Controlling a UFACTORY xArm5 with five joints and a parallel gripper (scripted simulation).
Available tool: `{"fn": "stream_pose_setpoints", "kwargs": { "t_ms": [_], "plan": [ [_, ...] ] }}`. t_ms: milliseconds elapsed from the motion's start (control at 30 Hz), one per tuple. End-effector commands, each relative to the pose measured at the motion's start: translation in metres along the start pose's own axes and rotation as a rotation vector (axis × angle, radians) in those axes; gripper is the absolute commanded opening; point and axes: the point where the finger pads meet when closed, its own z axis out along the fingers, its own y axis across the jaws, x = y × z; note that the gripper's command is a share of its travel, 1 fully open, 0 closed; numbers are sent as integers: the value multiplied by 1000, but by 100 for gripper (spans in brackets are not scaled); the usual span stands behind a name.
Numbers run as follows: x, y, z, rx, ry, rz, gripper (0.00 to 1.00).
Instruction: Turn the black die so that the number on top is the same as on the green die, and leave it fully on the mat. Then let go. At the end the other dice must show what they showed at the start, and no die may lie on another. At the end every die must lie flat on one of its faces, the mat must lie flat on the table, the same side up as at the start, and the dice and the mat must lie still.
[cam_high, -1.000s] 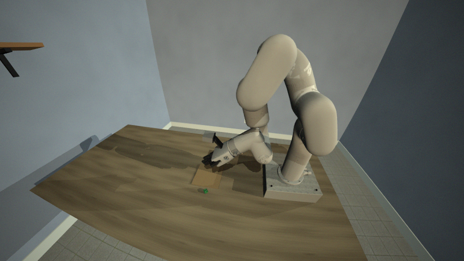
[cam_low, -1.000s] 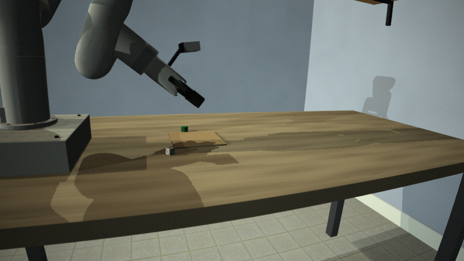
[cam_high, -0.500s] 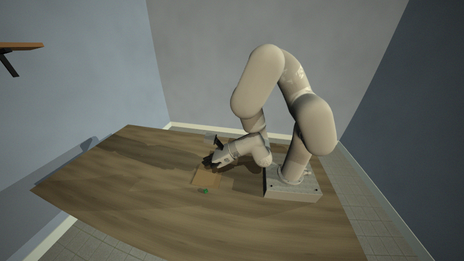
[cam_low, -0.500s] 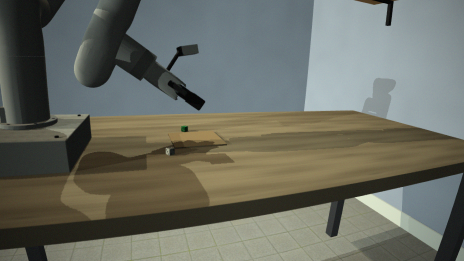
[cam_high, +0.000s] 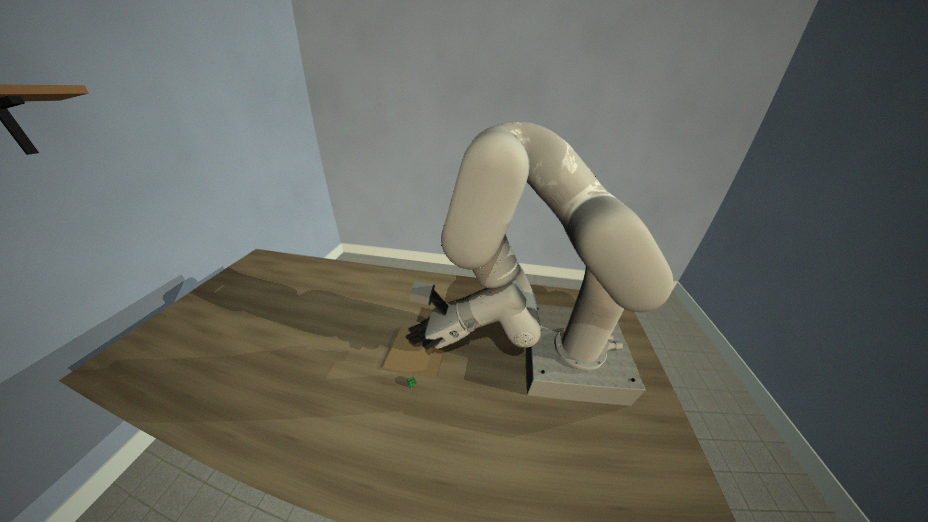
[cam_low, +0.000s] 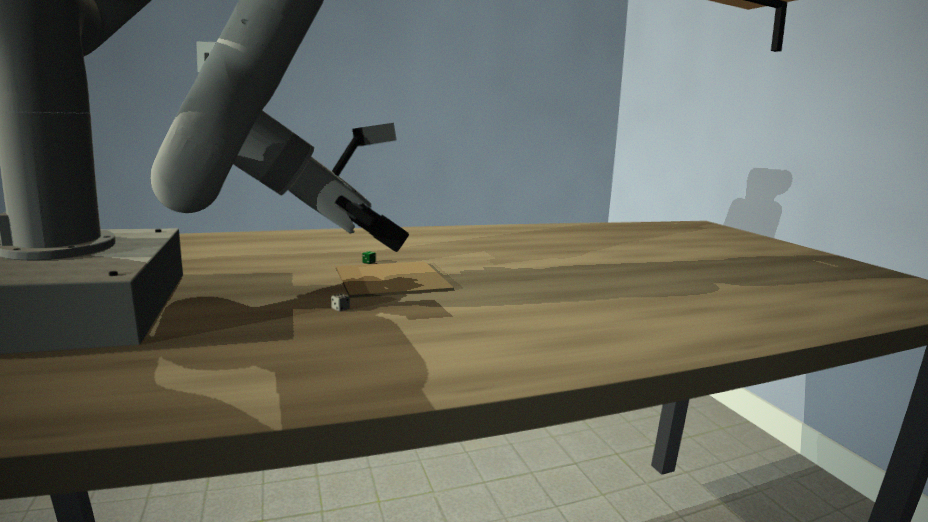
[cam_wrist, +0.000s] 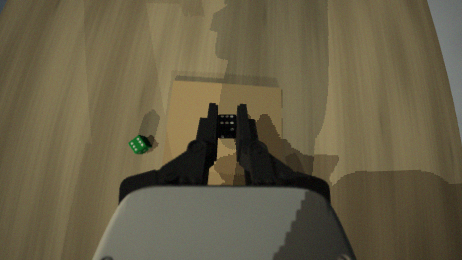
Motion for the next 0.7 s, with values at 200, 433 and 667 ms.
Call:
{"fn": "stream_pose_setpoints", "kwargs": {
  "t_ms": [200, 433, 667],
  "plan": [
    [-20, 0, 16, 0, 6, 0, 11],
    [-20, 0, 16, 0, 6, 0, 11],
    [-20, 0, 16, 0, 6, 0, 11]
  ]
}}
